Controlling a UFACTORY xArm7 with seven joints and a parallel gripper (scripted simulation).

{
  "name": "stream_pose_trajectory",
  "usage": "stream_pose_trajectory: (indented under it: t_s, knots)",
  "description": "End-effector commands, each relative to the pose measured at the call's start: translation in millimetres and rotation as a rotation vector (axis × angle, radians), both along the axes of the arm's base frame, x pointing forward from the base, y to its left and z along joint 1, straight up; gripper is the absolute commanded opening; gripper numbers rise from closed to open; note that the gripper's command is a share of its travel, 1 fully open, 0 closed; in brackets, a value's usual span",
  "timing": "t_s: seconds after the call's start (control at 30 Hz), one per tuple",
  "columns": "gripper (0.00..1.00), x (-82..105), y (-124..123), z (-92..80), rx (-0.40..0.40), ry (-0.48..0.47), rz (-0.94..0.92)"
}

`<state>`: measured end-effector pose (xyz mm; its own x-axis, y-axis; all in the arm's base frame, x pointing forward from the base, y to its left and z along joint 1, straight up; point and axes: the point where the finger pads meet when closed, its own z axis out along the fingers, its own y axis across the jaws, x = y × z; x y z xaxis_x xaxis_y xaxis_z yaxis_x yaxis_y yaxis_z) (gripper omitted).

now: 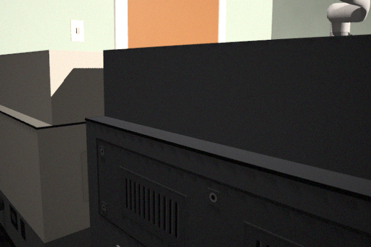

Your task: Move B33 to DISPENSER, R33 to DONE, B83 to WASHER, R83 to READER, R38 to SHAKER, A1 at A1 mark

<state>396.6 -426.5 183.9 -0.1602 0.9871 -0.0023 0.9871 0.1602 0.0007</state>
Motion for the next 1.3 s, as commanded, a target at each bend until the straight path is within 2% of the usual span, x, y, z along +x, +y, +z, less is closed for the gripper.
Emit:
stream_pose_trajectory:
  t_s: [0.0,0.1,0.6,0.67,1.17,1.27]
  knots:
    - [0.0,1.0,8.9,2.5,-0.006,-0.005,0.025]
    - [0.0,1.1,12.2,2.5,-0.006,-0.005,0.025]
    - [0.0,4.0,62.2,2.0,-0.006,-0.004,0.2]
    - [0.0,4.0,62.2,2.0,-0.006,-0.004,0.2]
    - [0.0,6.8,112.3,1.6,-0.006,-0.003,0.375]
    - [0.0,7.0,115.6,1.5,-0.006,-0.003,0.378]
